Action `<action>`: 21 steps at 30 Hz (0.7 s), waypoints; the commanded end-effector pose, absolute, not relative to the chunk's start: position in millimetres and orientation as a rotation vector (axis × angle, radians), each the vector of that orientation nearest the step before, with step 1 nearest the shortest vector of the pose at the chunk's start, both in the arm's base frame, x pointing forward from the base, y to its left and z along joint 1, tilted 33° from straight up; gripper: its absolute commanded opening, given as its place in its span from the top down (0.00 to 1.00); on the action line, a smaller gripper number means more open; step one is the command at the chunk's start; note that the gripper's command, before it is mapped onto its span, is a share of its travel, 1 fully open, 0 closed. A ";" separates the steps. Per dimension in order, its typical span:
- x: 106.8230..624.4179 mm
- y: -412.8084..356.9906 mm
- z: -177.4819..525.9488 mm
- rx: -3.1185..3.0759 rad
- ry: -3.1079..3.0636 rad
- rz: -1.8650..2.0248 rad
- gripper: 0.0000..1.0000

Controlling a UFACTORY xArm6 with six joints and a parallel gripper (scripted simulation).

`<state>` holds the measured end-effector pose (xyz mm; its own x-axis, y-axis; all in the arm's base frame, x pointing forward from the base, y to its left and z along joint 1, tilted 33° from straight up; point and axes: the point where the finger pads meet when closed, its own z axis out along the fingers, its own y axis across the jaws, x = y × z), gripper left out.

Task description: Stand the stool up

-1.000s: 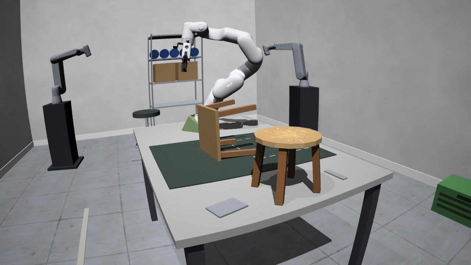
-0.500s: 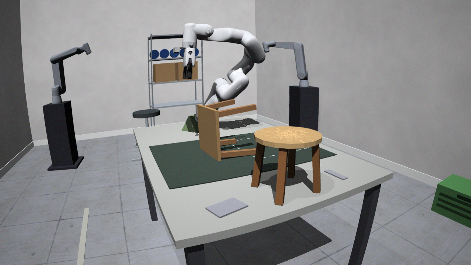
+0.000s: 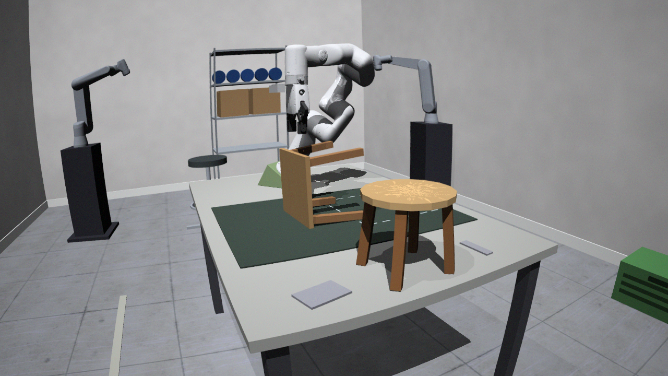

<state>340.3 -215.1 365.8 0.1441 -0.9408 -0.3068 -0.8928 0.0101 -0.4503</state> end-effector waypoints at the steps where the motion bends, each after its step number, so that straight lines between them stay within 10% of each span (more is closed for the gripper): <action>1: 362.6 -201.6 371.4 -1.893 1.731 -0.113 0.00; 5: 364.4 -199.9 371.9 -1.894 1.729 -0.112 0.00; 6: 364.4 -199.9 371.9 -1.894 1.729 -0.112 0.55; 21: 366.5 -209.8 369.0 -2.241 1.279 -0.271 0.55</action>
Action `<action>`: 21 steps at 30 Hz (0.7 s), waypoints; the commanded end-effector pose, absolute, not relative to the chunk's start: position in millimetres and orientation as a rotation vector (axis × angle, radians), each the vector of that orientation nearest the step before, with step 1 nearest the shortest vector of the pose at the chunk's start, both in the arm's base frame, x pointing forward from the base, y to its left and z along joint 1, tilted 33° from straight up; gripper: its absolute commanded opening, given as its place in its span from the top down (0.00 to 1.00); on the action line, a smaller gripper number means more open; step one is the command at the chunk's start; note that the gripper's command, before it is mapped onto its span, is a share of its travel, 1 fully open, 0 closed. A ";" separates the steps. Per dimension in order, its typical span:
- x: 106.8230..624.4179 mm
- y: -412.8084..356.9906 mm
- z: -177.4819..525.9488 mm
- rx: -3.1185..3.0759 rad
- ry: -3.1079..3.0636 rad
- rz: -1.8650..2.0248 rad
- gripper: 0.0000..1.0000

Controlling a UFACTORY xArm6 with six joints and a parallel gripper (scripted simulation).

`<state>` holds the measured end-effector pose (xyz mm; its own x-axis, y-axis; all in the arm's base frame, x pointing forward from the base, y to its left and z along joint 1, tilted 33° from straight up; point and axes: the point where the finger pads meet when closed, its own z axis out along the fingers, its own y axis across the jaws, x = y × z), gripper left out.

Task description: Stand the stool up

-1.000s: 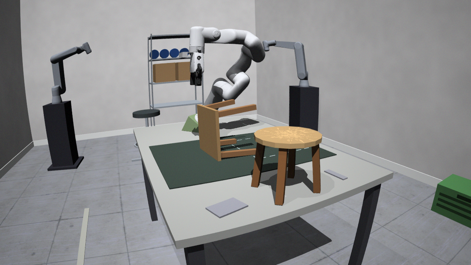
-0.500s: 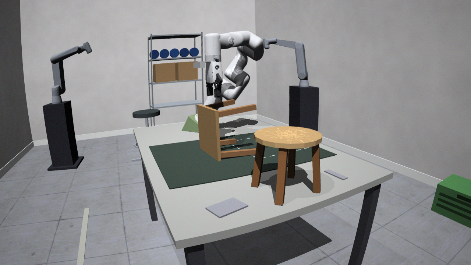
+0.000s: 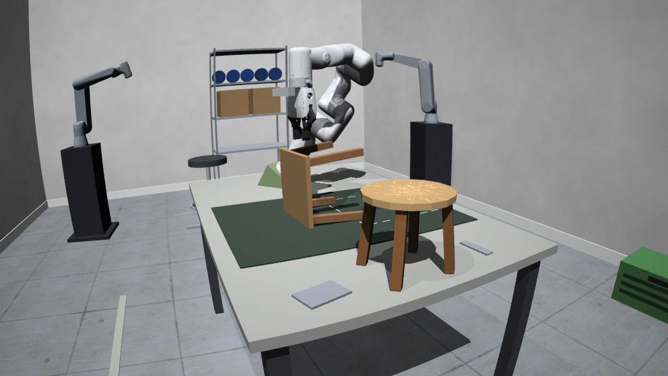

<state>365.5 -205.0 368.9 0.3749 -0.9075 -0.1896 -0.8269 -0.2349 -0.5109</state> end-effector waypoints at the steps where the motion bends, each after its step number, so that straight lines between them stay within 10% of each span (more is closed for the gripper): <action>1: 366.9 -211.5 368.5 -2.290 1.199 -0.297 0.55; 21: 370.9 -235.5 360.4 -2.692 -0.108 -0.642 0.55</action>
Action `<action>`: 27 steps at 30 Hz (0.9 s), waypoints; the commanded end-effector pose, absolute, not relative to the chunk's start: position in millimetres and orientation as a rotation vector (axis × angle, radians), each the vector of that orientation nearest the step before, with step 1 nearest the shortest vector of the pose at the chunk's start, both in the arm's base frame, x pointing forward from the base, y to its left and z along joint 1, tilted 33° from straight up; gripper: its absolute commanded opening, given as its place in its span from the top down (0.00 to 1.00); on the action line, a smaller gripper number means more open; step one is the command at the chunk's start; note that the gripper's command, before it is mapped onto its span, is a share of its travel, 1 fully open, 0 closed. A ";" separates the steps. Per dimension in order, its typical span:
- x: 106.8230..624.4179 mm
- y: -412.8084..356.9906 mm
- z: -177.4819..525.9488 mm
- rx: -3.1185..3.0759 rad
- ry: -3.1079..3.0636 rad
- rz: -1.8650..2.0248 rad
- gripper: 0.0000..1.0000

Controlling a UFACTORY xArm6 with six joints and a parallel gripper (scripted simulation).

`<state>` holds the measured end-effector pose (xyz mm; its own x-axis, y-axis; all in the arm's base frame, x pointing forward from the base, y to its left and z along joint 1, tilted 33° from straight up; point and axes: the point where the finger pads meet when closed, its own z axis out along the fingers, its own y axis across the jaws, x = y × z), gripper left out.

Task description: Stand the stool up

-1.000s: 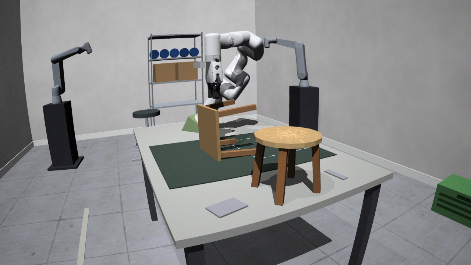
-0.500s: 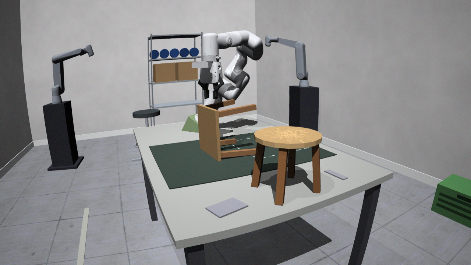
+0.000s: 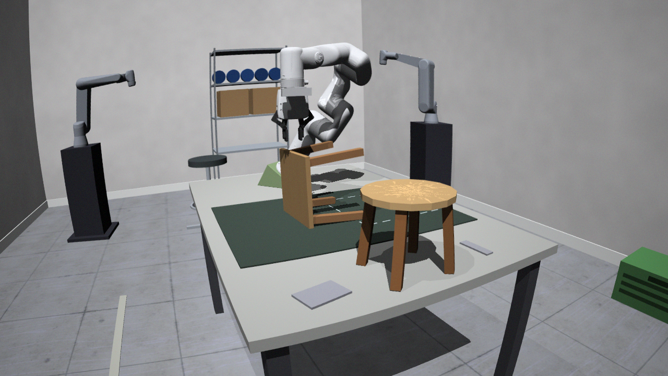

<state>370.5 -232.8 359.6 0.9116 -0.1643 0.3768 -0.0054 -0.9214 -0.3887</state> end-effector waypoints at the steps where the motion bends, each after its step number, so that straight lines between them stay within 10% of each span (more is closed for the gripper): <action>1: 370.9 -235.5 360.4 -2.692 -0.108 -0.642 0.55; 27: 373.6 -233.8 354.9 -2.694 -0.131 -0.647 0.55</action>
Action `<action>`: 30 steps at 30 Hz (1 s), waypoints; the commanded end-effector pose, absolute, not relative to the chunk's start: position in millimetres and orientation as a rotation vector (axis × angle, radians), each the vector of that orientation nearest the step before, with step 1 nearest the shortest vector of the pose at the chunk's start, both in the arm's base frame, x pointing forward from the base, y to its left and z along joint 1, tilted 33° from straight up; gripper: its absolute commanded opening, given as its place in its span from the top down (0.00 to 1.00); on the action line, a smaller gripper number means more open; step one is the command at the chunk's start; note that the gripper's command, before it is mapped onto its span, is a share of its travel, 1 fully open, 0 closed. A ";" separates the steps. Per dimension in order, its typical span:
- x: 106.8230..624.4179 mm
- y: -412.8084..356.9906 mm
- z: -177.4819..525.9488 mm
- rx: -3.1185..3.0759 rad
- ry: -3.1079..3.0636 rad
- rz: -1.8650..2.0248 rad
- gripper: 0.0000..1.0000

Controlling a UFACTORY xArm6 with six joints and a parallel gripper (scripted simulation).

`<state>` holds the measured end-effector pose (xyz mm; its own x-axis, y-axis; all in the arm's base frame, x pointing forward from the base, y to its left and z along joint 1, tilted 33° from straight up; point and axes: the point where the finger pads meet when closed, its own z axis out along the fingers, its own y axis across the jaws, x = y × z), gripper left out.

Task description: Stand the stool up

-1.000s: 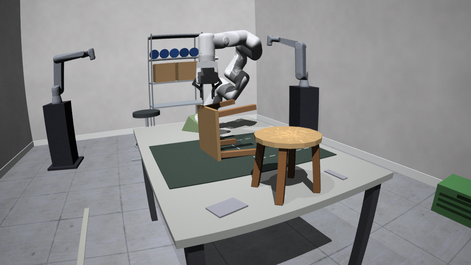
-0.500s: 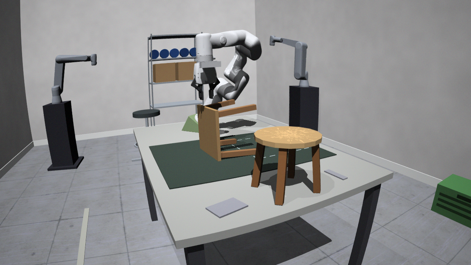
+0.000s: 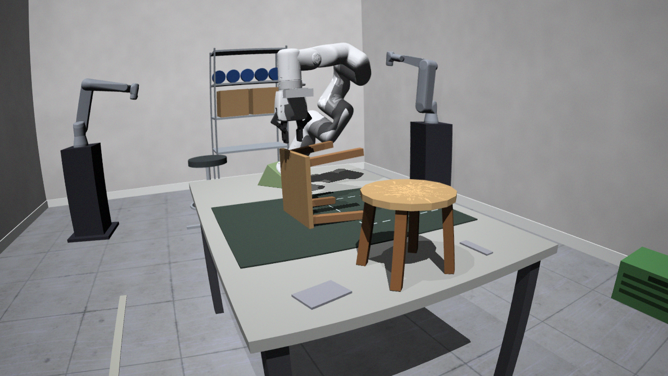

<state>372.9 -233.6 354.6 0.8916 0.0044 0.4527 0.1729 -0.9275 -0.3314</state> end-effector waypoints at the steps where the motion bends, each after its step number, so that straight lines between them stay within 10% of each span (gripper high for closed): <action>1: 373.8 -233.7 354.4 -2.694 -0.131 -0.647 0.55; 30: 379.3 -228.9 343.5 -2.694 -0.131 -0.647 0.55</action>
<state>377.7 -229.6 345.1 0.8915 0.0044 0.4530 0.1728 -0.9277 -0.3309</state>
